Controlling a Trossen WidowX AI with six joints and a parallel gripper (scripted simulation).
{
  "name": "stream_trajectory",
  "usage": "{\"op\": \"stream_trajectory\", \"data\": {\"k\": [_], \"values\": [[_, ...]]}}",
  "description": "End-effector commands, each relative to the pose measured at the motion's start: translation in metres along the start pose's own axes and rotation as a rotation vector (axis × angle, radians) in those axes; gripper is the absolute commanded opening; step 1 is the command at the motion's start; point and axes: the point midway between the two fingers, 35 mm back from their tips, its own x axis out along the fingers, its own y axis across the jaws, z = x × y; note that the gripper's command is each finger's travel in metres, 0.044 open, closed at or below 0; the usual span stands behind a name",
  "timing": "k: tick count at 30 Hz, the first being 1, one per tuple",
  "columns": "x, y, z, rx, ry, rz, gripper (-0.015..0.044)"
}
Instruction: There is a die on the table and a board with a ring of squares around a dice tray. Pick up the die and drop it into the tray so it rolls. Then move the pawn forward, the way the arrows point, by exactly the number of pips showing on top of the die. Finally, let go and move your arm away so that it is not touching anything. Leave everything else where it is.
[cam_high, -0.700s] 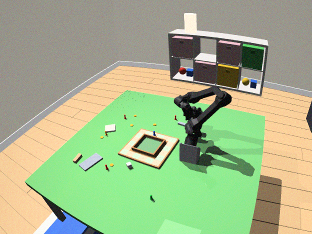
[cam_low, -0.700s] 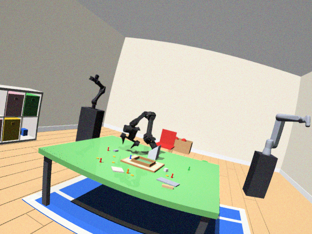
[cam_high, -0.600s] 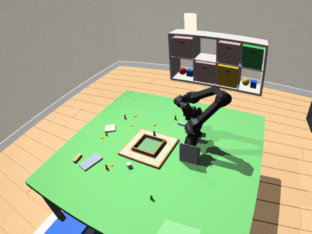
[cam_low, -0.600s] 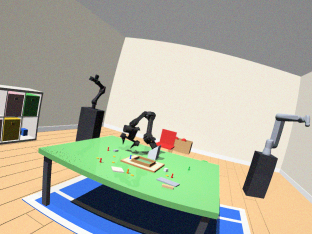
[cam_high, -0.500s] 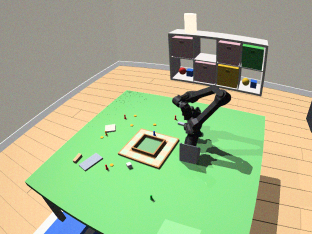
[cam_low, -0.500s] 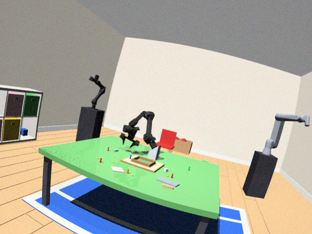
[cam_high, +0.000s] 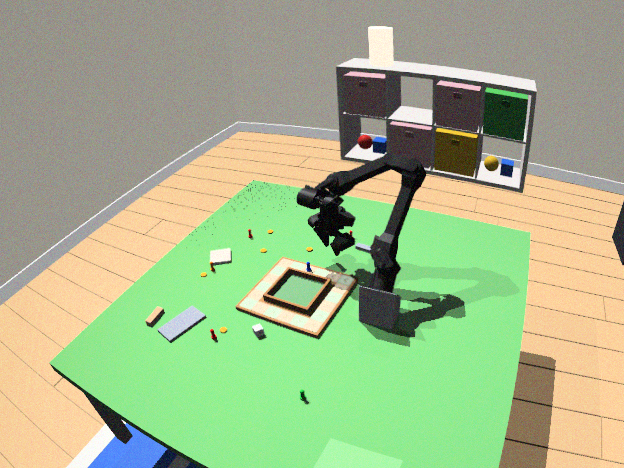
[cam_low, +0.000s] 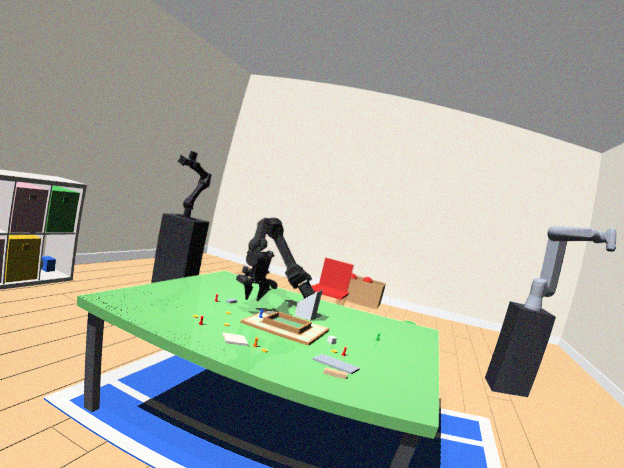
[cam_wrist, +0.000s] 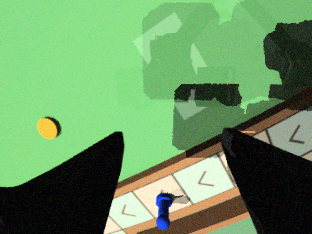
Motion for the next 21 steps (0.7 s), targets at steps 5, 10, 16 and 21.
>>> {"op": "stream_trajectory", "data": {"k": [5, 10, 16, 21], "values": [[-0.02, 0.014, -0.119, -0.491, 0.105, -0.002, 0.0275], [-0.031, -0.005, -0.197, -0.797, 0.137, 0.004, 0.0275], [-0.038, -0.06, -0.277, -1.156, 0.135, 0.013, 0.0275], [-0.041, -0.103, -0.328, -1.37, 0.131, 0.015, 0.0275]]}}
